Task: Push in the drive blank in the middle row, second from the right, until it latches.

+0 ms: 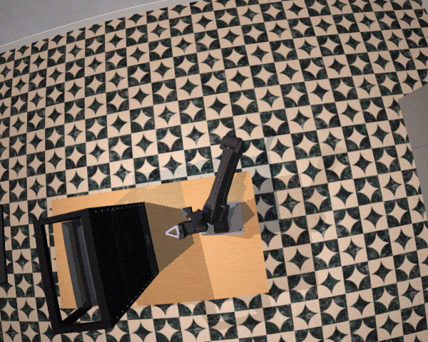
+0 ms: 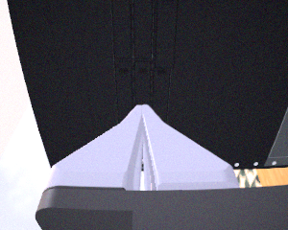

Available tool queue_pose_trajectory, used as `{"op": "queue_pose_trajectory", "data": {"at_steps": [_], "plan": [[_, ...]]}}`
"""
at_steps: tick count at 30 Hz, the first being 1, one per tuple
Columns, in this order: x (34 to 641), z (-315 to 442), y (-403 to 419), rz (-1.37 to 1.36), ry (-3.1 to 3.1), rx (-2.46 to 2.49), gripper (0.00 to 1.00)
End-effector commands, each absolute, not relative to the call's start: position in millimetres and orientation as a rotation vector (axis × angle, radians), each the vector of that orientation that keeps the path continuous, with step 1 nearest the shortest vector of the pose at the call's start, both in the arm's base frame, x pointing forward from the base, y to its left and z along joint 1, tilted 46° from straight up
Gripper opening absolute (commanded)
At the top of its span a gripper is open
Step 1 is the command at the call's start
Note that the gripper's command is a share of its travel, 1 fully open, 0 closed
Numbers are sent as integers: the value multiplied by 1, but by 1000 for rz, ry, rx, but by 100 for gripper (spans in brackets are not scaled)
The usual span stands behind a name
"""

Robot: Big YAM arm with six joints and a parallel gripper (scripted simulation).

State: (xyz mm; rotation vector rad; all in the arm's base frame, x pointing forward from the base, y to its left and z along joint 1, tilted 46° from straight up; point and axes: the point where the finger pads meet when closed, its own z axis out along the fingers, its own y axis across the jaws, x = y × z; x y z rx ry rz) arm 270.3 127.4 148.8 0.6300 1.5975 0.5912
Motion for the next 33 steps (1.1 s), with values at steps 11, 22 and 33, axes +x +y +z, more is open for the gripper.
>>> {"op": "queue_pose_trajectory", "data": {"at_steps": [11, 22, 33], "plan": [[247, 165, 137, 633, 1604, 641, 0], [245, 164, 133, 624, 1603, 647, 0], [245, 164, 133, 619, 1604, 642, 0]]}}
